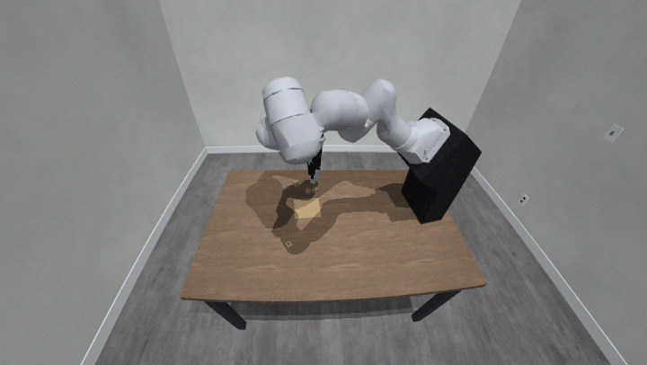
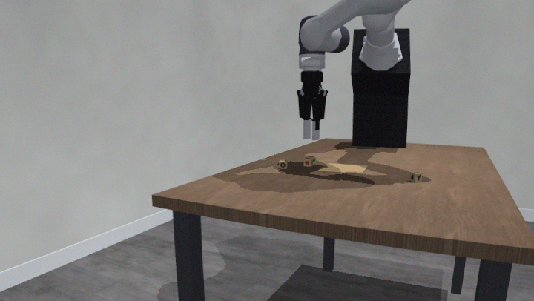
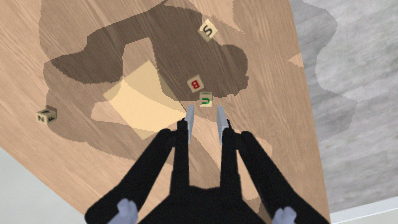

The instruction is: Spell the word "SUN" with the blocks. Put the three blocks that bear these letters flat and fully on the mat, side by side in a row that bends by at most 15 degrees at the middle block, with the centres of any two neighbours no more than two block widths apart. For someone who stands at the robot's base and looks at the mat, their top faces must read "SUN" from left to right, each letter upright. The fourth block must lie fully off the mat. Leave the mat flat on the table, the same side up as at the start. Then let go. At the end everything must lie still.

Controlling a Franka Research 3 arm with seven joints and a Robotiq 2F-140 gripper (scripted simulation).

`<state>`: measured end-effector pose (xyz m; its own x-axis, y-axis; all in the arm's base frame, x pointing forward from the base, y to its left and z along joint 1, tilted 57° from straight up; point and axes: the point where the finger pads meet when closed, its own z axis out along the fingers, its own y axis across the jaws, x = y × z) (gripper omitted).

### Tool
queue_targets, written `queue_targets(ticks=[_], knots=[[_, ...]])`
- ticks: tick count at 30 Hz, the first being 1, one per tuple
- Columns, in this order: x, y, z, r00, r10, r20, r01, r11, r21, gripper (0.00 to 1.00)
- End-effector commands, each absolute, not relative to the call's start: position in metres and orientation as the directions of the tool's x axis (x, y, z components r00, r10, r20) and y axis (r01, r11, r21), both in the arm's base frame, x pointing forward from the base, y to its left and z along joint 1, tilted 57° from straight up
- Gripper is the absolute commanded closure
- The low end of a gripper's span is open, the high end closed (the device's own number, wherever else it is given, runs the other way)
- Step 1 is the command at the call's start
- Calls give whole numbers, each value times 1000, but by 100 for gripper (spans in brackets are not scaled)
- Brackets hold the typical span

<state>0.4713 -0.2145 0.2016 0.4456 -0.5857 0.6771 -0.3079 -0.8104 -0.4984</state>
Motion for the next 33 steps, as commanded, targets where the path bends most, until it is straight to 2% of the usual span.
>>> queue_targets(ticks=[1, 33], knots=[[471, -214, 201, 448, -579, 681, -305, -815, -493, 75], [479, -214, 196, 448, -579, 681, -304, -815, -493, 75]])
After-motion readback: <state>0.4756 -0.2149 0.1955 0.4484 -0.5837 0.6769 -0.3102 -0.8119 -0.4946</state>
